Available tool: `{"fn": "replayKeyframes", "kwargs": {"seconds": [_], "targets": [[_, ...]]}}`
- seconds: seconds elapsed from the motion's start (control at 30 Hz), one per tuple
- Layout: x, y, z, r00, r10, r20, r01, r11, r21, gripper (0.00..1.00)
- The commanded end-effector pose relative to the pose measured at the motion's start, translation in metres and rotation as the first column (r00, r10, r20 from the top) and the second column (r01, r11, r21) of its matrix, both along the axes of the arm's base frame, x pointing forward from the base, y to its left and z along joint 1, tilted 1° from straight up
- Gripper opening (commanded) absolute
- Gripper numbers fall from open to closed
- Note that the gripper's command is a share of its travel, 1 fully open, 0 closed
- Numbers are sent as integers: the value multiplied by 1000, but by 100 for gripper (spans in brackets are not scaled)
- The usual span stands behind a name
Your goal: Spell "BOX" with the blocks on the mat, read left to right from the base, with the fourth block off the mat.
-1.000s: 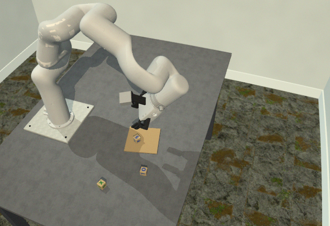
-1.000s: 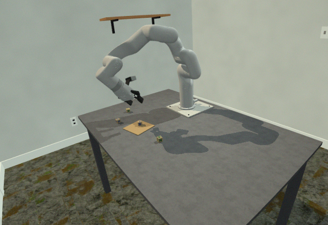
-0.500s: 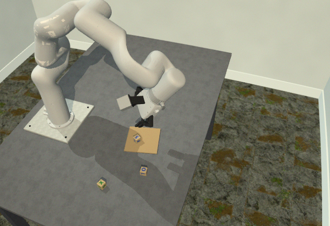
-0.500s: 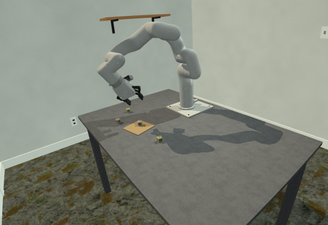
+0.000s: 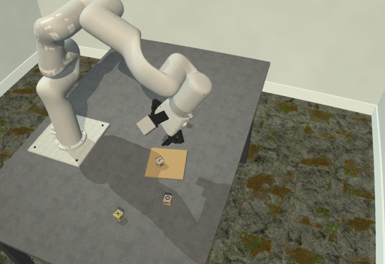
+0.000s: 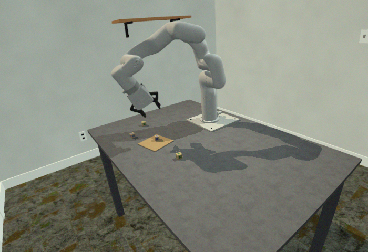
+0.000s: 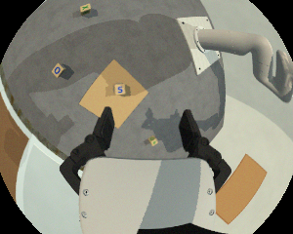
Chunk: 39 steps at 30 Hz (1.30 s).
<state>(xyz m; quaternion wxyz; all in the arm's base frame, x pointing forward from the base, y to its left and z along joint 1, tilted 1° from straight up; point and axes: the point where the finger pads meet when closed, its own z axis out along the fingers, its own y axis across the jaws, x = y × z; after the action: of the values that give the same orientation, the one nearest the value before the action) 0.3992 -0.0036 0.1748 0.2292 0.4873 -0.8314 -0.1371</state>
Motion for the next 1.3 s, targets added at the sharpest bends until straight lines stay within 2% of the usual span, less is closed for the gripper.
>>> {"fn": "replayKeyframes", "kwargs": {"seconds": [0.0, 0.13, 0.2, 0.23, 0.43, 0.7, 0.77, 0.8, 1.0, 1.27], "targets": [[2, 0, 6, 992, 114, 45, -117, 991, 63, 100], [2, 0, 9, 981, 182, 71, -189, 977, 97, 100], [2, 0, 9, 981, 182, 71, -189, 977, 97, 100], [2, 0, 11, 968, 232, 92, -242, 963, 120, 100], [3, 1, 15, 937, 322, 133, -340, 927, 156, 100], [3, 1, 21, 874, 444, 195, -479, 856, 197, 100], [3, 1, 21, 874, 444, 195, -479, 856, 197, 100], [3, 1, 23, 846, 487, 218, -528, 824, 207, 100], [3, 1, 27, 785, 562, 262, -616, 756, 222, 100], [4, 1, 32, 680, 658, 324, -731, 642, 230, 100]]}}
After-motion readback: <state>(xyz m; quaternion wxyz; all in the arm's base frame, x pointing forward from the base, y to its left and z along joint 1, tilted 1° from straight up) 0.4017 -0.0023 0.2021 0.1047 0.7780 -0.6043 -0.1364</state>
